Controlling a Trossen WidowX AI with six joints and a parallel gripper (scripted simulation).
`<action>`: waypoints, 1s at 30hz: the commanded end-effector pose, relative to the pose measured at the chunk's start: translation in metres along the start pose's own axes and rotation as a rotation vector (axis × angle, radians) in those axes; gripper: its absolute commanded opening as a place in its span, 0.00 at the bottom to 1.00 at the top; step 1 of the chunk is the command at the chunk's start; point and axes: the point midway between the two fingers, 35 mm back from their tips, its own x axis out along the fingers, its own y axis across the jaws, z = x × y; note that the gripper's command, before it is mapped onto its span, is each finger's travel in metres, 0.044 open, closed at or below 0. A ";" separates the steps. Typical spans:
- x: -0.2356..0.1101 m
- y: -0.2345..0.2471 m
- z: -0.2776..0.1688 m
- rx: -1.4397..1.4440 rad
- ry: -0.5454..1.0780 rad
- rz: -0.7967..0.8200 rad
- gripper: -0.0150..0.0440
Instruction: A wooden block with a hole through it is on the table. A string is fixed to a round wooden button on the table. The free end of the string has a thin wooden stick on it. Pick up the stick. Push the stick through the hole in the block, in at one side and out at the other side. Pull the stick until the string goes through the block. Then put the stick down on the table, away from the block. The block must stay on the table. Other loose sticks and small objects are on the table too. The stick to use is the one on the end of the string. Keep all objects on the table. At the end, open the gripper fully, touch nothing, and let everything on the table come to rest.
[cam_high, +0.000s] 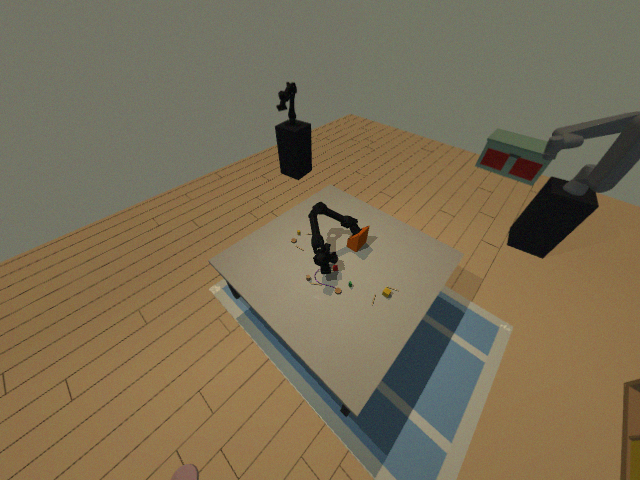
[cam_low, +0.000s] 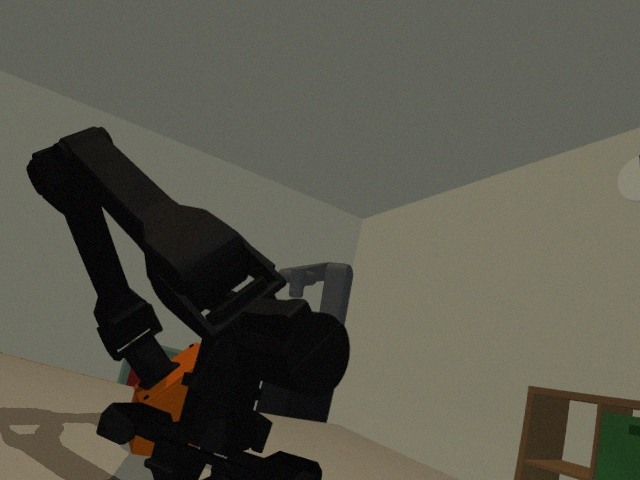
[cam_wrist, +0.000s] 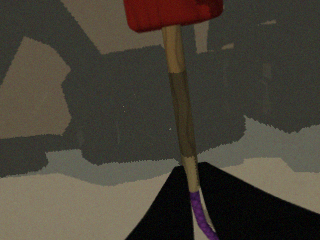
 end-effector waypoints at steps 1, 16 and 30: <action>0.000 0.000 0.006 0.002 -0.004 -0.001 0.25; 0.000 0.000 0.026 0.002 -0.004 -0.001 0.25; -0.001 0.000 0.045 0.001 -0.004 -0.002 0.25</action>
